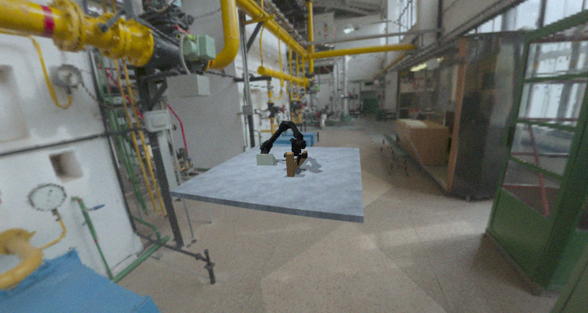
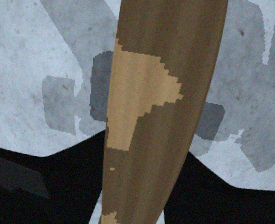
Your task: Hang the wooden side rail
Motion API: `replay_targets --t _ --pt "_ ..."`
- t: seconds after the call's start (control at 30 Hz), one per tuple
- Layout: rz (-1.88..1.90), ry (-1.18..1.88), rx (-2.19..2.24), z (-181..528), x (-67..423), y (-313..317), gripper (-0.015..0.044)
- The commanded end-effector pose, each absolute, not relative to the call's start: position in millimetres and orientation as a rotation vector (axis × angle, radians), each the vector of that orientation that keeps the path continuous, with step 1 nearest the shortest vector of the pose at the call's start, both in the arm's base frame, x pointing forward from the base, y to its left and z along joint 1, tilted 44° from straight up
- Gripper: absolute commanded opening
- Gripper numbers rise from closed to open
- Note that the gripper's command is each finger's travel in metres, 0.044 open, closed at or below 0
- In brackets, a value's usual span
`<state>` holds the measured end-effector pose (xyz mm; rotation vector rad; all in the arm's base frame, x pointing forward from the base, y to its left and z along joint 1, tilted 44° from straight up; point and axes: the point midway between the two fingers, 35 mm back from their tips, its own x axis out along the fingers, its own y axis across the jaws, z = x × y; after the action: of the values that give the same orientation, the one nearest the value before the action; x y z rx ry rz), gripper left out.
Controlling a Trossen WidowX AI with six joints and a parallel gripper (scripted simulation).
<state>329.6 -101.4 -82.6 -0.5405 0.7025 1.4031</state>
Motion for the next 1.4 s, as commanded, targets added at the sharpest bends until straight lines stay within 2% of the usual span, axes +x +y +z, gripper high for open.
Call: replay_targets --t 0.0,1.37 --pt "1.393 0.707 -0.546 -82.2 329.3 -107.4 0.0000" --pt "1.393 0.707 -0.546 -84.9 327.9 -110.4 0.0000"
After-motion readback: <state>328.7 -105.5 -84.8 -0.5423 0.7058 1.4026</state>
